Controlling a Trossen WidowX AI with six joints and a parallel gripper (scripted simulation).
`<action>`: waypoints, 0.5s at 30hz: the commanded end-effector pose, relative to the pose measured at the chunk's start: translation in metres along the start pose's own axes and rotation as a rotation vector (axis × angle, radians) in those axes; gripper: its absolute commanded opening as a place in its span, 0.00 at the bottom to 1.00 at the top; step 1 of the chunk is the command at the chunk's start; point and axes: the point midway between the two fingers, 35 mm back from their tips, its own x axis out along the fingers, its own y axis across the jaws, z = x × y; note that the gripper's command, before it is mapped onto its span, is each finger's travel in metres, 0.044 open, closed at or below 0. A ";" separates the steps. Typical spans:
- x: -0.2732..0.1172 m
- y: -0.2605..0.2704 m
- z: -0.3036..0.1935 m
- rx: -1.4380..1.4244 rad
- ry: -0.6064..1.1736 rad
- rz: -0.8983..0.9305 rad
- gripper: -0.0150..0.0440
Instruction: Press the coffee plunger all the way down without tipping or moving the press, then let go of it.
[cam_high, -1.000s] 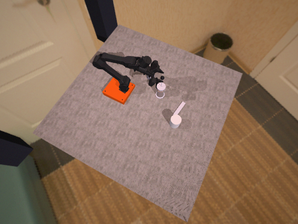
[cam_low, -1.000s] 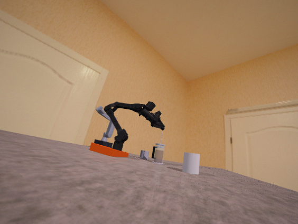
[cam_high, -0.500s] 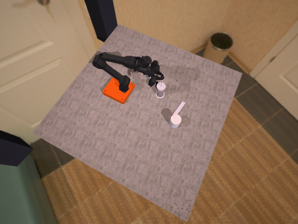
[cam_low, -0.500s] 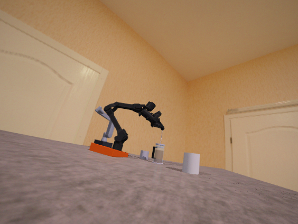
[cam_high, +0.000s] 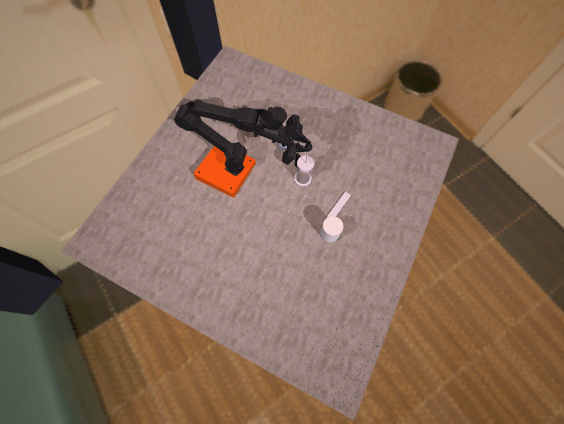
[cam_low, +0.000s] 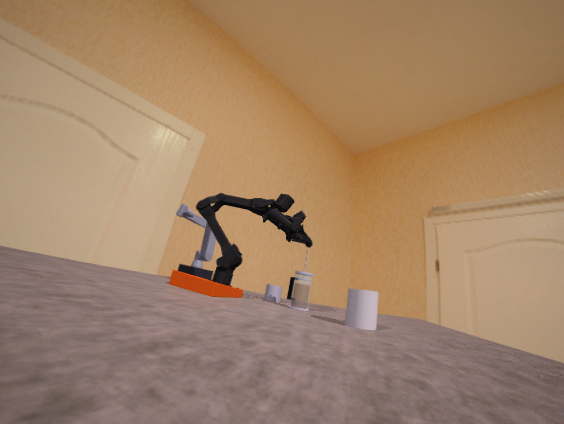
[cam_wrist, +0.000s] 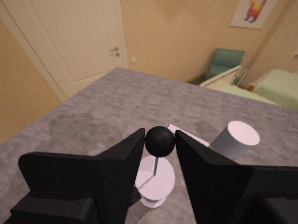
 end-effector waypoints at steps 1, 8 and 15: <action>0.007 -0.001 -0.017 0.008 0.034 -0.002 0.46; 0.014 -0.001 -0.026 0.008 0.034 -0.002 0.46; 0.021 -0.001 -0.035 0.008 0.034 -0.002 0.46</action>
